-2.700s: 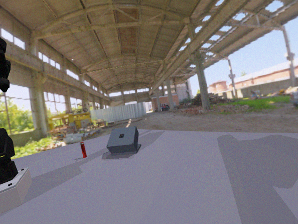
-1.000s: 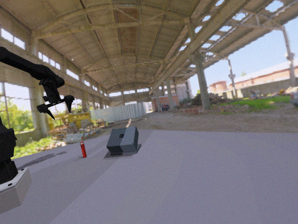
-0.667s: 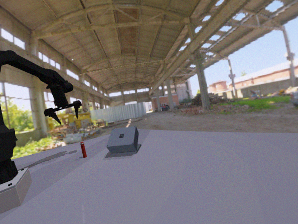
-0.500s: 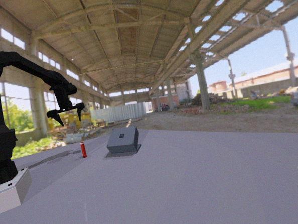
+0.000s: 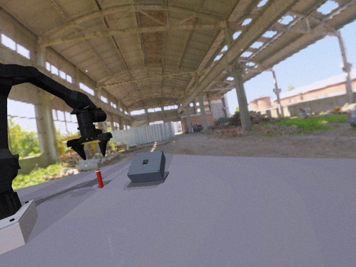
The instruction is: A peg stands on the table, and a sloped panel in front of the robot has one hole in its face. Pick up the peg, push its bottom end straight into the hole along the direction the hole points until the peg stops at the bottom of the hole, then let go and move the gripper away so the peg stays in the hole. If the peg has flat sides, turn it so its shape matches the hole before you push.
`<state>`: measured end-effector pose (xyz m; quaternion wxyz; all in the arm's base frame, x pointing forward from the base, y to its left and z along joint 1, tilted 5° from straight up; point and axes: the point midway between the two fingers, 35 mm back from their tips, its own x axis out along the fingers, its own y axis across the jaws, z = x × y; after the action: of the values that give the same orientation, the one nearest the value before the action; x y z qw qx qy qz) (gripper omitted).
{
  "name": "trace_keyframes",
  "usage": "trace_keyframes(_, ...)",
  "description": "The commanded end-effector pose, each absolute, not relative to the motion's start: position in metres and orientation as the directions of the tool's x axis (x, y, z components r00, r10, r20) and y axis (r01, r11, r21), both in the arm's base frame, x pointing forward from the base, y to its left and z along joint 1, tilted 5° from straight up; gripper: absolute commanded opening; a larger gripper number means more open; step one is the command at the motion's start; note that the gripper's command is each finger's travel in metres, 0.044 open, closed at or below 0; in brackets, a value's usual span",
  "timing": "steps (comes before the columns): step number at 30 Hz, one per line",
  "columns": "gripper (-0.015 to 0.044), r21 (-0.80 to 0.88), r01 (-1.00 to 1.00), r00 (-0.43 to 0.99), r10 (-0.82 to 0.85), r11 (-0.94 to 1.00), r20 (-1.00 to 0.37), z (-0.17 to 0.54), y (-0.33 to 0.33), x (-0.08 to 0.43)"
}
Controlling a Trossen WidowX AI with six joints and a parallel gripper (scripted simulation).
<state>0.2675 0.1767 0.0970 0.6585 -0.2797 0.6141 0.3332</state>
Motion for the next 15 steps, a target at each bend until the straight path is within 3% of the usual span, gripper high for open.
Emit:
trace_keyframes(1, 0.044, 0.053, -0.695, -0.024, 0.051, 0.717, -0.998, 0.081, 0.157, 0.268)
trace_keyframes(15, 0.044, 0.056, -0.621, -0.06, 0.024, 0.782, -0.998, 0.069, 0.145, 0.268)
